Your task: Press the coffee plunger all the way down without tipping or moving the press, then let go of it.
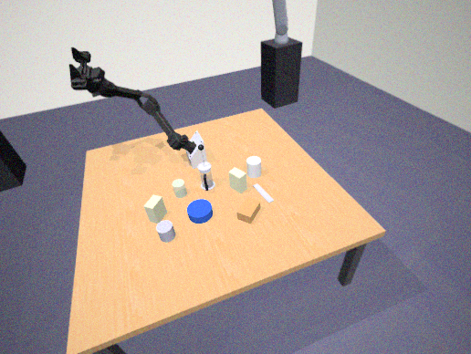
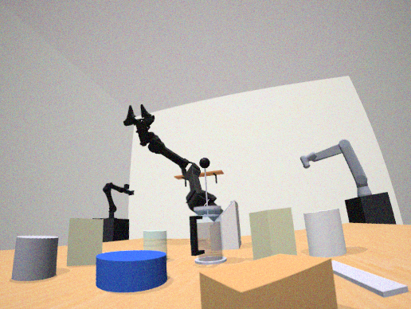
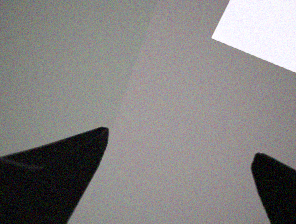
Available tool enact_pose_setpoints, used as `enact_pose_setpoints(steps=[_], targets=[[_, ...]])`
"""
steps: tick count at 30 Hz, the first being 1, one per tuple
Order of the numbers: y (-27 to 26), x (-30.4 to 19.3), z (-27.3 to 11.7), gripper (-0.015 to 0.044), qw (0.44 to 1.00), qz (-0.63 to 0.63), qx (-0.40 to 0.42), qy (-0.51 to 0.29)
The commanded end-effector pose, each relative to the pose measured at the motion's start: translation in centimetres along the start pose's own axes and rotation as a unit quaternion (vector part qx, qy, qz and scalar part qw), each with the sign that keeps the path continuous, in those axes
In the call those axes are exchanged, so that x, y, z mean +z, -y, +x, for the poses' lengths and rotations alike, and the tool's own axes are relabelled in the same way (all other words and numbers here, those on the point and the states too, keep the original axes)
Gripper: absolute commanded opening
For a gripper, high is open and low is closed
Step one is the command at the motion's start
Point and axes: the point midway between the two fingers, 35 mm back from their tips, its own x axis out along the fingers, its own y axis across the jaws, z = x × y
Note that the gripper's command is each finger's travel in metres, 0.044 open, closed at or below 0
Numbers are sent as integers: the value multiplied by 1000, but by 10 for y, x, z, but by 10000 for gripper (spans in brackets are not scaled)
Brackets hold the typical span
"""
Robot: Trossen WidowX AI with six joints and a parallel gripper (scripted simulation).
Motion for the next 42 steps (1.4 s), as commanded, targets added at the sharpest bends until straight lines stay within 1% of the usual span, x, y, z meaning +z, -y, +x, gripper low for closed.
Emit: enact_pose_setpoints(steps=[1, 2, 4, 6, 9, 13, 15, 17, 18, 21, 25, 28, 30, 34, 38, 42], targets=[[-1, 0, 0, 426, 1000, 4, 1, 0], [-4, 0, 0, 440, 1000, 12, 3, -1], [-17, -1, 2, 440, 998, 56, 14, -5], [-42, -1, 5, 440, 990, 134, 35, -12], [-89, 11, 12, 440, 960, 270, 75, -14], [-114, 25, 18, 440, 939, 330, 94, -3], [-131, 34, 21, 440, 918, 380, 115, -7], [-156, 51, 24, 440, 878, 455, 149, -13], [-164, 62, 28, 440, 869, 470, 155, 4], [-183, 81, 30, 440, 828, 528, 188, -1], [-218, 131, 30, 440, 723, 639, 261, -11], [-231, 161, 29, 440, 667, 683, 298, -15], [-242, 185, 26, 440, 615, 713, 334, -27], [-250, 224, 18, 440, 542, 745, 387, -40], [-260, 286, -1, 440, 424, 768, 475, -76], [-260, 350, -32, 440, 321, 749, 565, -126]])
